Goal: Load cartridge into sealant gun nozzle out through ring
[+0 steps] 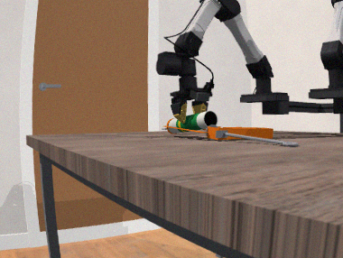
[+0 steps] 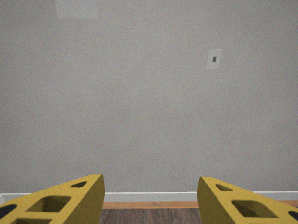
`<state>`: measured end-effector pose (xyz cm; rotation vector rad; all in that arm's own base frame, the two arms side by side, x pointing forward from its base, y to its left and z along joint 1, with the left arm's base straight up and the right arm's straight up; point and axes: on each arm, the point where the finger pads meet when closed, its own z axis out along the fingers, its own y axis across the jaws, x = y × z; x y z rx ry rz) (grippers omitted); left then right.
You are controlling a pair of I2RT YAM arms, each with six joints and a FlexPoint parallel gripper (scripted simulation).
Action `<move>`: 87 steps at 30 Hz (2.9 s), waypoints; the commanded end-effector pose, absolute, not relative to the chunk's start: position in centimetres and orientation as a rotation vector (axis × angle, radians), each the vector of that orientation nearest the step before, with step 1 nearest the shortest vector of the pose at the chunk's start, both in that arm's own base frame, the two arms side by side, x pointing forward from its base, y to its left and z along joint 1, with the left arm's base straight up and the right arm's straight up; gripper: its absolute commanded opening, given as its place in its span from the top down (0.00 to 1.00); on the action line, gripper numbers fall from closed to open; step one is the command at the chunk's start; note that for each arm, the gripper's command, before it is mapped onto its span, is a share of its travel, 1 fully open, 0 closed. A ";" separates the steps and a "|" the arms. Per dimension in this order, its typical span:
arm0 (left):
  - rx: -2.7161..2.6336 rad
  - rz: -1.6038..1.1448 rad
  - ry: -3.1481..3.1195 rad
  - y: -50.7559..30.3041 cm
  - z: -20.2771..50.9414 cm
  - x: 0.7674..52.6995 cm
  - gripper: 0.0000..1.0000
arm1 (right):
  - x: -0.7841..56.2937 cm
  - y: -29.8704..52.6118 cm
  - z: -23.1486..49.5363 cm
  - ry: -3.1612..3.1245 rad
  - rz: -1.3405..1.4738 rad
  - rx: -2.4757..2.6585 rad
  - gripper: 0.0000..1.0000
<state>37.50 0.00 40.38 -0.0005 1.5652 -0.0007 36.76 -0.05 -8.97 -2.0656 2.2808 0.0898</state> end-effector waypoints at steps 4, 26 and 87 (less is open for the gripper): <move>-0.005 -0.016 1.582 -0.1 40.1 37.1 0.48 | 38.4 0.2 -8.9 2.276 -0.001 -2.069 1.00; -0.005 -0.016 1.582 -0.1 40.1 37.1 0.48 | 39.3 0.3 -7.3 2.267 -0.070 -2.049 1.00; -0.005 -0.016 1.582 -0.1 40.1 37.1 0.48 | 39.8 -0.1 -7.7 2.258 -0.158 -2.047 1.00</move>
